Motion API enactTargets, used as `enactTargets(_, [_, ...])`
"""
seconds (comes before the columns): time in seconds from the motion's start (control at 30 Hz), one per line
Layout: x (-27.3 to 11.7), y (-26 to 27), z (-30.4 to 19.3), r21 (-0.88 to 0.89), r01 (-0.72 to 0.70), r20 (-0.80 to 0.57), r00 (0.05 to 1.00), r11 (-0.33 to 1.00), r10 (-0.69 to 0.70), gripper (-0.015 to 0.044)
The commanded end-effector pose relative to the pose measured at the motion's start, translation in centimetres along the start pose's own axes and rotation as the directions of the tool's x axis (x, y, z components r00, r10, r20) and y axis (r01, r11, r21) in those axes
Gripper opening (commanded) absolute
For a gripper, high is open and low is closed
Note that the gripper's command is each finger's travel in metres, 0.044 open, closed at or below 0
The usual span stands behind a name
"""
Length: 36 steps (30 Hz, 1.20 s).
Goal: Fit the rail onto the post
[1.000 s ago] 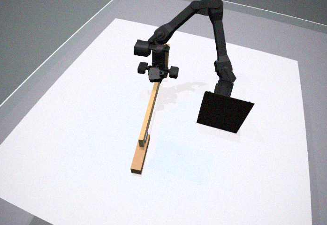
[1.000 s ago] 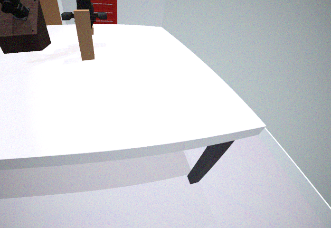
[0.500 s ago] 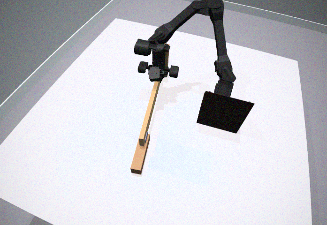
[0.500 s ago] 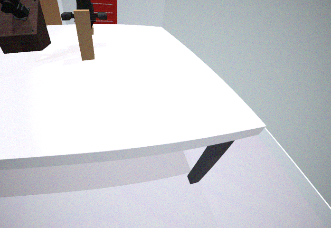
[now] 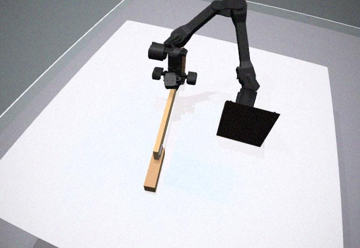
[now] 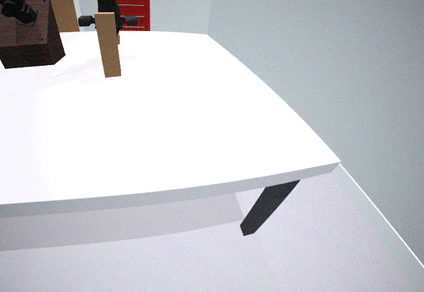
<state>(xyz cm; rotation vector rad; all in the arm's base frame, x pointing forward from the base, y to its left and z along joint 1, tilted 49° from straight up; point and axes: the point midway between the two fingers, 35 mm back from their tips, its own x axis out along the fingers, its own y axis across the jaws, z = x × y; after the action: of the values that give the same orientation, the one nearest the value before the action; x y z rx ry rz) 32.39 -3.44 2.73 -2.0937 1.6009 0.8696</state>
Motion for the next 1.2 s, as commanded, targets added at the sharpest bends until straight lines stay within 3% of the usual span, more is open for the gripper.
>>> enactTargets(0.0, [-0.2, -0.2, -0.3, 0.000, 0.007, -0.002, 1.000, 1.000, -0.007, 0.0000])
enactTargets(1.17, [-0.2, -0.2, -1.4, 0.000, 0.007, -0.002, 1.000, 1.000, -0.007, 0.0000])
